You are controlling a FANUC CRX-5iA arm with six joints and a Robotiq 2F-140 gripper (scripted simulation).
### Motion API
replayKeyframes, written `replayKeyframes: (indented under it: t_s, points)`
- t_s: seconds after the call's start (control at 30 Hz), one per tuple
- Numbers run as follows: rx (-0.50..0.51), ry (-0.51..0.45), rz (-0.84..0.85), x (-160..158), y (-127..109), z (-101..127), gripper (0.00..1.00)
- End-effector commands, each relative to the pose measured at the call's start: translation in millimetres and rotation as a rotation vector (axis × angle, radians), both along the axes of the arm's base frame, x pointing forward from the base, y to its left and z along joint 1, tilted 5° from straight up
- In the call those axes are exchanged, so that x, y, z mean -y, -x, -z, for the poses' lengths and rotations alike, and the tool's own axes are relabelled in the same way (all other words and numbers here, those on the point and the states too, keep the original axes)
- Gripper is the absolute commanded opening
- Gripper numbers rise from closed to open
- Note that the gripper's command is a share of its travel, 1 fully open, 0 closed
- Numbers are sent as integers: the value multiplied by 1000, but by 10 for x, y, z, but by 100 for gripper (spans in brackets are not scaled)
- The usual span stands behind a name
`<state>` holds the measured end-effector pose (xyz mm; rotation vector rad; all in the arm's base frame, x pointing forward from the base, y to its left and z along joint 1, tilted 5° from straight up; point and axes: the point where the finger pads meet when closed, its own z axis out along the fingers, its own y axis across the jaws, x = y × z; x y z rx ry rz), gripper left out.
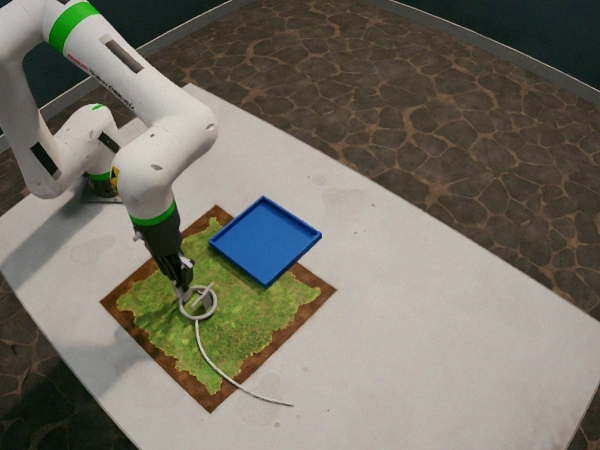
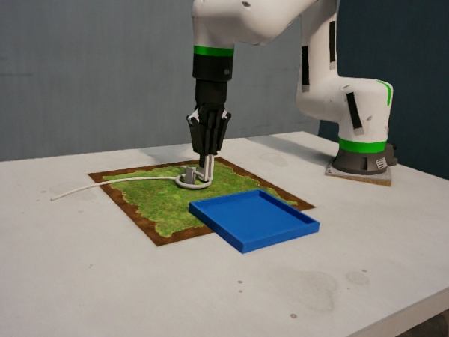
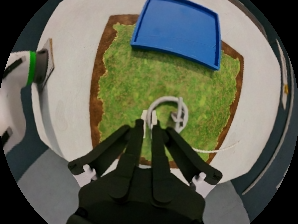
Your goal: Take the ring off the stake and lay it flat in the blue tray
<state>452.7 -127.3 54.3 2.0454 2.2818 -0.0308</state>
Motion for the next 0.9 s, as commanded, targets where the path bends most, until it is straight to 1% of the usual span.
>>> replayKeyframes:
  t_s: [0.0, 0.4, 0.73, 0.87]
  points:
    - [2, 0, 0, 1, -6, -11, 10]
    - [2, 1, 0, -7, -7, -121, 10]
    - [2, 1, 0, -10, -5, -162, 10]
    - [4, 30, 1, -19, -1, -168, 10]
